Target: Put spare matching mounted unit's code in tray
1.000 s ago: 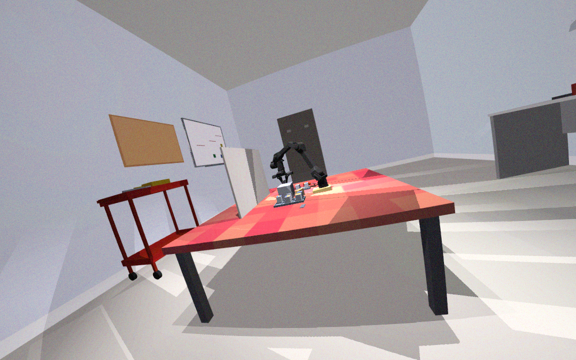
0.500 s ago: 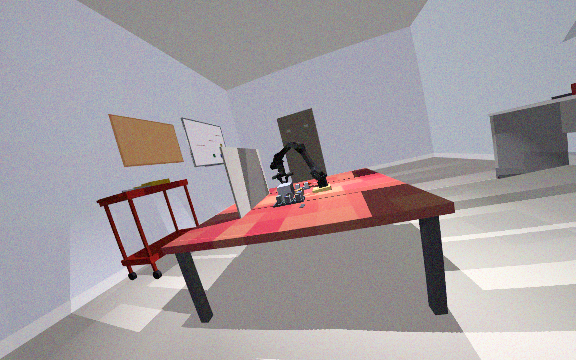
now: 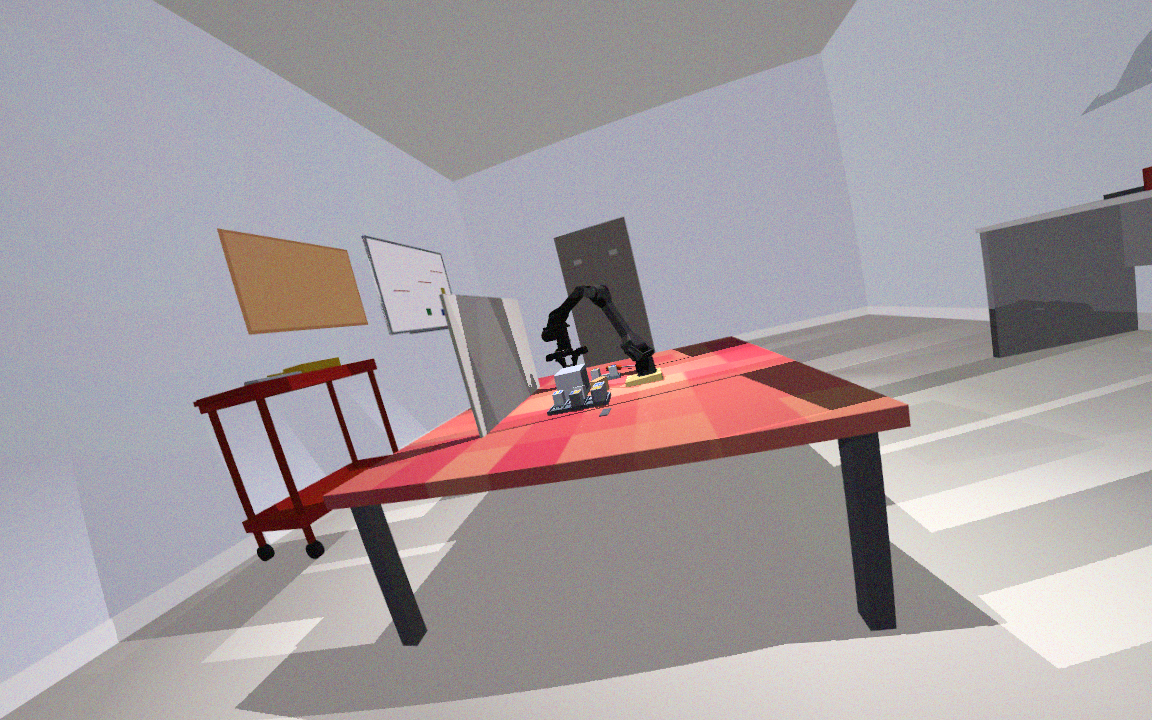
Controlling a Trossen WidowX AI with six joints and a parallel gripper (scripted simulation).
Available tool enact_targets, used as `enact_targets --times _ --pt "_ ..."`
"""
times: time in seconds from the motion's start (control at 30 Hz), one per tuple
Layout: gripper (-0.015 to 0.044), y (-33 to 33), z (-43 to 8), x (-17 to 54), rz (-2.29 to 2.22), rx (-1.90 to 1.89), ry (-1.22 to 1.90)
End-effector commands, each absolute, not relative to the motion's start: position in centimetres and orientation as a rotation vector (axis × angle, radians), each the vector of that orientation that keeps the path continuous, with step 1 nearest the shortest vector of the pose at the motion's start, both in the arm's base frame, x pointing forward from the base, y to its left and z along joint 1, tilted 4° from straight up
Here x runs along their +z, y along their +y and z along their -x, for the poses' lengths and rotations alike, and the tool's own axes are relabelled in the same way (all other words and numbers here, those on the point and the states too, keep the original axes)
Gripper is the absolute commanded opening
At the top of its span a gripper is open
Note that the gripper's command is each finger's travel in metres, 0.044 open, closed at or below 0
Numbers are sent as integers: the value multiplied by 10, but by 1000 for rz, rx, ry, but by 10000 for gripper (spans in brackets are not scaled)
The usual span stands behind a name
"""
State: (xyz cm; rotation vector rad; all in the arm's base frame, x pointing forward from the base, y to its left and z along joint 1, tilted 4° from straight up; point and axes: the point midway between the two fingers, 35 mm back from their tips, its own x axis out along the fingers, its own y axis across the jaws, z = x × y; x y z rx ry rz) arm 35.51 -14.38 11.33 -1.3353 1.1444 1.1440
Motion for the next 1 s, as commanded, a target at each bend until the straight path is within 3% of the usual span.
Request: enact_targets --times 0.0,0.97 --pt "0 -143 -354 109 1334 1151 1141" --pt "0 -142 -353 89 1333 1151 1141"
